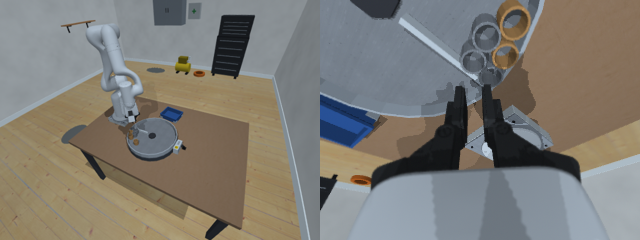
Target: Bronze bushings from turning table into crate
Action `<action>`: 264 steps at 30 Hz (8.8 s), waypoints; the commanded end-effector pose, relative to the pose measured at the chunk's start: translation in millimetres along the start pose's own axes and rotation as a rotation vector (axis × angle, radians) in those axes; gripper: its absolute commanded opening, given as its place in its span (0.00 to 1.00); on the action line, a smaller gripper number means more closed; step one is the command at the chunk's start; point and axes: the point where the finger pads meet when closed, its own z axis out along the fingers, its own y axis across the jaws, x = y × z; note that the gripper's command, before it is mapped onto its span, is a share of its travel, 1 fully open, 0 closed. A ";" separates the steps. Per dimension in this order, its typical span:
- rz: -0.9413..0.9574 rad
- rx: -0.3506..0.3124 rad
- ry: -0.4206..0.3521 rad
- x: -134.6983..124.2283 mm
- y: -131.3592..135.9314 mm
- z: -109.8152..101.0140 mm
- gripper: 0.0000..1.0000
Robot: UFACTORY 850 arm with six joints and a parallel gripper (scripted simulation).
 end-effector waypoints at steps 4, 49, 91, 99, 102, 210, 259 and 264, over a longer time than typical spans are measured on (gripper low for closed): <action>0.000 0.000 0.002 0.7 -0.2 -0.5 0.15; 0.000 0.000 0.002 0.7 -0.2 -0.5 0.15; 0.000 0.000 0.002 0.7 -0.2 -0.5 0.15; 0.000 0.000 0.002 0.7 -0.2 -0.5 0.15; 0.000 0.000 0.002 0.7 -0.2 -0.5 0.15; 0.000 0.000 0.002 59.9 31.7 79.8 0.47; 0.000 0.000 0.002 59.9 31.6 121.9 0.47; 0.000 0.000 0.002 59.9 31.6 127.0 0.47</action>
